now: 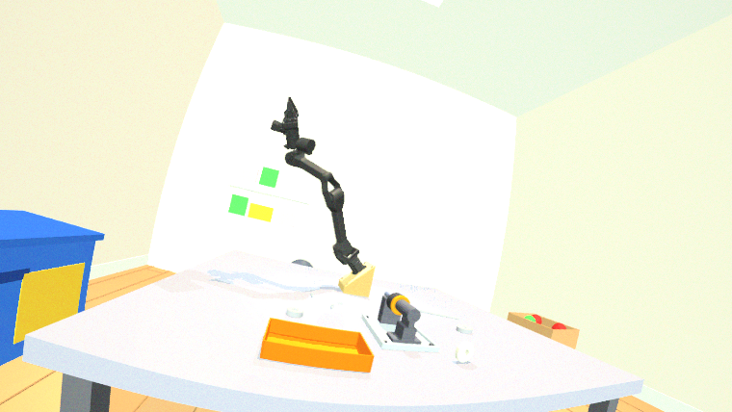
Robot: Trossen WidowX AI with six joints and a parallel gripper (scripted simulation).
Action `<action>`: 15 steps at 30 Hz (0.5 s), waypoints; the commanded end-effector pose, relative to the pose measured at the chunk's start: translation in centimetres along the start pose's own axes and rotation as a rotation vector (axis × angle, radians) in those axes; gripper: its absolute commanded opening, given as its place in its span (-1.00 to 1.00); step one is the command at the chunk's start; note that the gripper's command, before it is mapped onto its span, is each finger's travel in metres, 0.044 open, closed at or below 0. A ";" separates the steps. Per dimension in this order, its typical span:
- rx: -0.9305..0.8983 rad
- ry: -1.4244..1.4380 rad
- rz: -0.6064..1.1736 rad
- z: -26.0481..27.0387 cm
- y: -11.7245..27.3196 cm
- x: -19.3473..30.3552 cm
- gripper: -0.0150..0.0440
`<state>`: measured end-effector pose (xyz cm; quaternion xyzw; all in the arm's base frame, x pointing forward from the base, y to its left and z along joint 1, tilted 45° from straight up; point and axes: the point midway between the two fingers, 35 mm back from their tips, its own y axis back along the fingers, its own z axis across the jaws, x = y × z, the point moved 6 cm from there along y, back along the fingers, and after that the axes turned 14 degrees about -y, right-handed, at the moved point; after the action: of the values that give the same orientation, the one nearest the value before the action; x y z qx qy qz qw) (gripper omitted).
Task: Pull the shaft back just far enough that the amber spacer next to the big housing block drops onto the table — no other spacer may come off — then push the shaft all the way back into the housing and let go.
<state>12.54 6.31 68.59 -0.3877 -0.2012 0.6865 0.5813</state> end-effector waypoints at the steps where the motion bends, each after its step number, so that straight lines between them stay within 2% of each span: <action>1: -0.003 -0.007 0.001 0.1 0.0 0.0 0.95; 5: -0.083 -0.176 0.028 2.0 1.2 -0.3 1.00; 15: -0.405 -0.946 0.222 8.4 7.3 -4.4 1.00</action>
<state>3.94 3.80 69.82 -0.2105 -0.4692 0.7852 0.3451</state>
